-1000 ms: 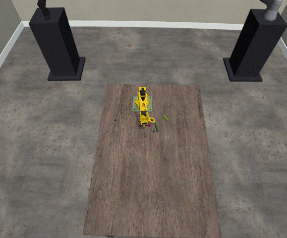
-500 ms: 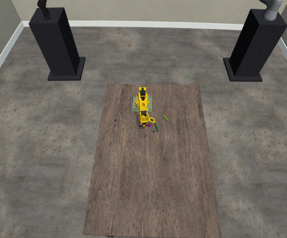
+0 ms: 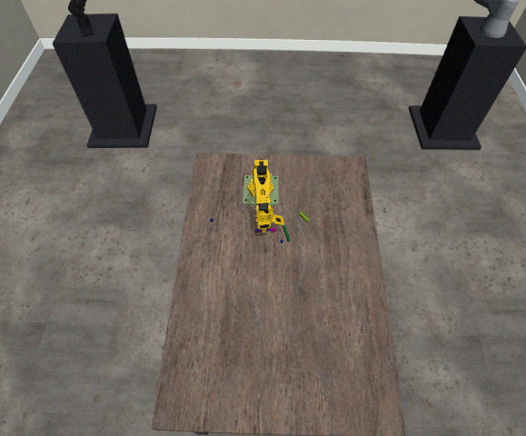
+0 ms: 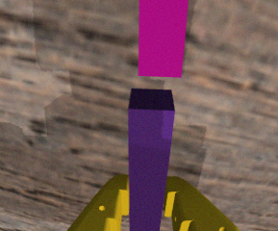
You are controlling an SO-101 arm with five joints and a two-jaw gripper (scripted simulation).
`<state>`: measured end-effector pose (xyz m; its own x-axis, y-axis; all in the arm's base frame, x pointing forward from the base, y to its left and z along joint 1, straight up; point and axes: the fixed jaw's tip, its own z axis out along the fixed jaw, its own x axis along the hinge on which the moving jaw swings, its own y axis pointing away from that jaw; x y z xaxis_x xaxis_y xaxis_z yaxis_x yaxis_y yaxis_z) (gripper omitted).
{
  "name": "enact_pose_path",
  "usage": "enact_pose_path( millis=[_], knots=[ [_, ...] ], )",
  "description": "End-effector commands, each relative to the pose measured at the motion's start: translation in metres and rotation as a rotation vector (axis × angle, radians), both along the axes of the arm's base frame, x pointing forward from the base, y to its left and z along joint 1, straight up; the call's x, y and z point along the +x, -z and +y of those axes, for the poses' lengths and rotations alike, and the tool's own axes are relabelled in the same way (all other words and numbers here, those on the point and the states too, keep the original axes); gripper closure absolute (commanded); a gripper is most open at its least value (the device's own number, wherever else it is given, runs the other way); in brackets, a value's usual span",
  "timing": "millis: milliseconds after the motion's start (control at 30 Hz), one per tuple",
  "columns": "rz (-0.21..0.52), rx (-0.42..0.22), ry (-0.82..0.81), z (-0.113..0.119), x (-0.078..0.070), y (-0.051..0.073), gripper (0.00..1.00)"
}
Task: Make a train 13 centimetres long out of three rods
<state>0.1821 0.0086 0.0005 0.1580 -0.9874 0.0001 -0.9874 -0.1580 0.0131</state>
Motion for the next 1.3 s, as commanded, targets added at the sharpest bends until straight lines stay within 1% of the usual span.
enact_pose_path(
  millis=[0,567,600,1267],
  knots=[
    [0.015,0.000,0.000,0.0015,-0.0014,0.0031,1.00],
    [0.015,0.000,0.000,0.0015,-0.0011,0.0031,1.00],
    [0.003,0.001,0.000,0.0017,0.0018,0.0013,1.00],
    [0.003,0.001,0.000,0.0017,0.0018,0.0015,1.00]
  ],
)
